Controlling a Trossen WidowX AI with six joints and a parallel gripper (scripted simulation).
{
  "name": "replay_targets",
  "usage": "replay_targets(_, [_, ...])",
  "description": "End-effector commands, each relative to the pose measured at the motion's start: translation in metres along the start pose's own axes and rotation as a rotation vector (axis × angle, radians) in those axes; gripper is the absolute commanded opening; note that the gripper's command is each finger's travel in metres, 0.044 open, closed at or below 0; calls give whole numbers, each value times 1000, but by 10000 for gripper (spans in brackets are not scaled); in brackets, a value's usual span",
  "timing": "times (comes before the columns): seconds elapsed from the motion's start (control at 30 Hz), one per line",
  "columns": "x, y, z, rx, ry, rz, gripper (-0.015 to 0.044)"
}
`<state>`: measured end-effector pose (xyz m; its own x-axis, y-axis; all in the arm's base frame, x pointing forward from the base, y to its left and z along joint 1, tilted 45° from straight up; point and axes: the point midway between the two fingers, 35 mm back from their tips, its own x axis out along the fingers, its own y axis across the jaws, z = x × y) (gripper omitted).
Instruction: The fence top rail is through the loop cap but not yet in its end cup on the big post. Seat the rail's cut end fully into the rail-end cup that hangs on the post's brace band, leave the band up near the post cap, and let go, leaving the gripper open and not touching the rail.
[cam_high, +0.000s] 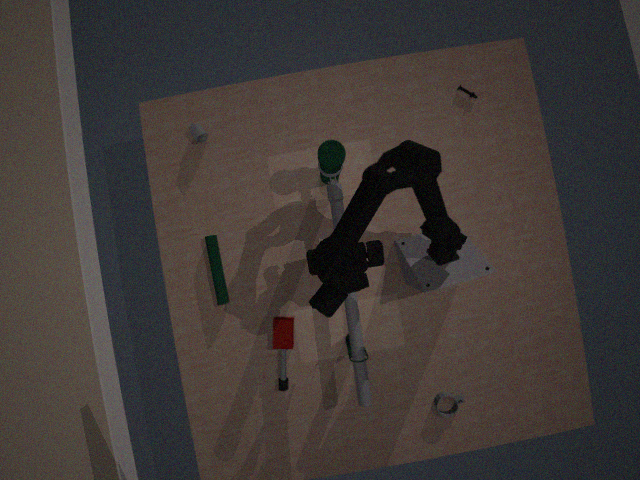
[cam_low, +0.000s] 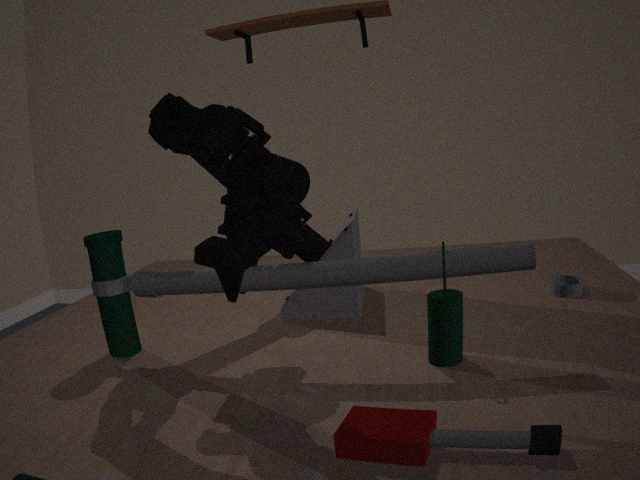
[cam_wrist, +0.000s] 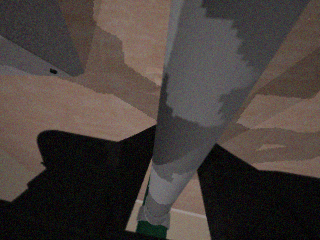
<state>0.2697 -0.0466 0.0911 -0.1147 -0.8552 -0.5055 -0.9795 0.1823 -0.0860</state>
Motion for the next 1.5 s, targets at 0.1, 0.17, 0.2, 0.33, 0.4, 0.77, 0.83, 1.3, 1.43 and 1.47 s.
replay_targets(0.1, [-3,-2,-2,-5,9,-9,0])
replay_targets(0.17, [-2,-1,-1,-3,5,-4,0])
replay_targets(0.2, [-1,-1,-1,-2,3,-2,0])
replay_targets(0.33, [0,0,0,-1,1,0,0])
replay_targets(0.4, [0,0,0,-1,1,0,0])
replay_targets(0.77, [0,-1,-4,-1,1,0,0])
replay_targets(0.83, [1,-1,-5,-1,1,0,0])
replay_targets(1.3, [0,-1,-12,-1,2,0,0])
replay_targets(1.43, [1,-1,-14,-1,2,0,0])
replay_targets(1.47, [1,-1,-14,-1,2,0,0])
